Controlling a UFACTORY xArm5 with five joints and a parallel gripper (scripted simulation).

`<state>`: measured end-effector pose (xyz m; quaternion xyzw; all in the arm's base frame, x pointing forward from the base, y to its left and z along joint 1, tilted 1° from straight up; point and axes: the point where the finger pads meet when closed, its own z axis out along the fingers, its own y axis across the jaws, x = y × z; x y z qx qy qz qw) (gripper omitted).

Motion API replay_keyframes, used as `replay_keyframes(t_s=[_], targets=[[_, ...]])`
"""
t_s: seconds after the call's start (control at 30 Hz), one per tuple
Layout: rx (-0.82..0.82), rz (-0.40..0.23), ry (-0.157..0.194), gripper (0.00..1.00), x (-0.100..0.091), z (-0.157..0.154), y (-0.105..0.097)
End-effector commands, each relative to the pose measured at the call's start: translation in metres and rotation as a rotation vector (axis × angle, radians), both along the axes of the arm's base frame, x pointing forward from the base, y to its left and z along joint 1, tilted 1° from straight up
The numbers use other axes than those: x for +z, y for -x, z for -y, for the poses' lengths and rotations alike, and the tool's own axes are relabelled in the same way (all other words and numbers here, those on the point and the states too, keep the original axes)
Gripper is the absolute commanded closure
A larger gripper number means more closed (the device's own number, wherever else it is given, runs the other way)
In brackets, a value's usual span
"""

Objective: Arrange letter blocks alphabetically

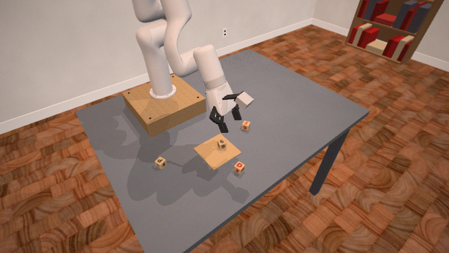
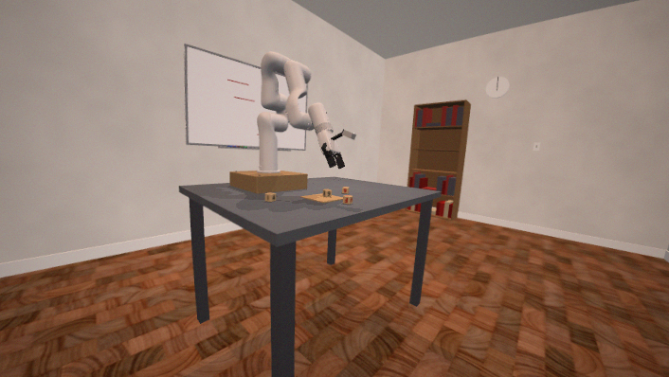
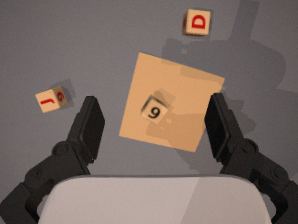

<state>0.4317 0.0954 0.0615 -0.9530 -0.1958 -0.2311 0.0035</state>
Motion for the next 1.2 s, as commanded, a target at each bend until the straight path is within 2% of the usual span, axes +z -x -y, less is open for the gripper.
replay_keyframes(t_s=[0.0, 0.63, 0.77, 0.97, 1.03, 1.1, 1.17], targets=[[0.0, 0.003, -0.001, 0.0, 0.001, 0.0, -0.001], [-0.017, -0.004, -0.007, 0.0, 0.001, 0.0, -0.002], [-0.071, -0.027, -0.028, 0.0, -0.001, 0.0, -0.006], [-0.237, -0.094, -0.085, 0.0, -0.007, 0.002, -0.016], [-0.237, -0.094, -0.085, 0.0, -0.007, 0.002, -0.016], [-0.327, -0.13, -0.113, 0.0, -0.009, 0.002, -0.021], [-0.373, -0.146, -0.126, 0.0, -0.011, 0.003, -0.024]])
